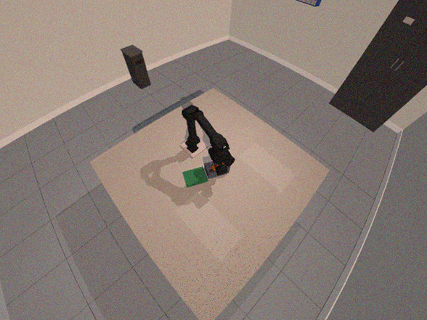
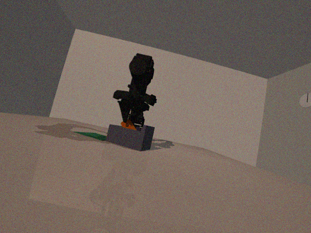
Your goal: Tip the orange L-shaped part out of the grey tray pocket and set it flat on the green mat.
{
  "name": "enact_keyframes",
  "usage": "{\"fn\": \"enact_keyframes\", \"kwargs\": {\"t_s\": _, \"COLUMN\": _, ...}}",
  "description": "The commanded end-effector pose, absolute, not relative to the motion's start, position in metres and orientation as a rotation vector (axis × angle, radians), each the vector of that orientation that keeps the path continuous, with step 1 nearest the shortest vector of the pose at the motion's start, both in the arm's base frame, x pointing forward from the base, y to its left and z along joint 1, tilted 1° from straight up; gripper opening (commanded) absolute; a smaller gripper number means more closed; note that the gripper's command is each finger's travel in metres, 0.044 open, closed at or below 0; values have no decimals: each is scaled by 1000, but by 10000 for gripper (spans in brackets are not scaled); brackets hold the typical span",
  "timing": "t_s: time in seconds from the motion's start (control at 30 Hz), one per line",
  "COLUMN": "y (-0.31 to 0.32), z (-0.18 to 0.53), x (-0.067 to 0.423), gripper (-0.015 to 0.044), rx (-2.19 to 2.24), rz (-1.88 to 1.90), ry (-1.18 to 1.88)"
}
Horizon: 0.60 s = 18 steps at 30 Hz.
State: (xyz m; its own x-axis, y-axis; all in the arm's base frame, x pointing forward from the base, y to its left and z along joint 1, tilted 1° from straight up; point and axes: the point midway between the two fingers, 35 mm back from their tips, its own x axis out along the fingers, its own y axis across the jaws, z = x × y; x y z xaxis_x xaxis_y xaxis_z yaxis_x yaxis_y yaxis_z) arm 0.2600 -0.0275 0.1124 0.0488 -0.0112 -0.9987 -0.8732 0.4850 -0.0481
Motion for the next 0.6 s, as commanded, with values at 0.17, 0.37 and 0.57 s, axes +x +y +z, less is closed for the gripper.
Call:
{"fn": "enact_keyframes", "kwargs": {"t_s": 0.17, "y": -27, "z": 97, "x": 259, "gripper": 280, "rx": -853, "rz": 804, "ry": 1372}}
{"fn": "enact_keyframes", "kwargs": {"t_s": 0.37, "y": -28, "z": 99, "x": 259, "gripper": 201, "rx": -851, "rz": 797, "ry": 1372}}
{"fn": "enact_keyframes", "kwargs": {"t_s": 0.57, "y": -28, "z": 99, "x": 259, "gripper": 122, "rx": -851, "rz": 797, "ry": 1372}}
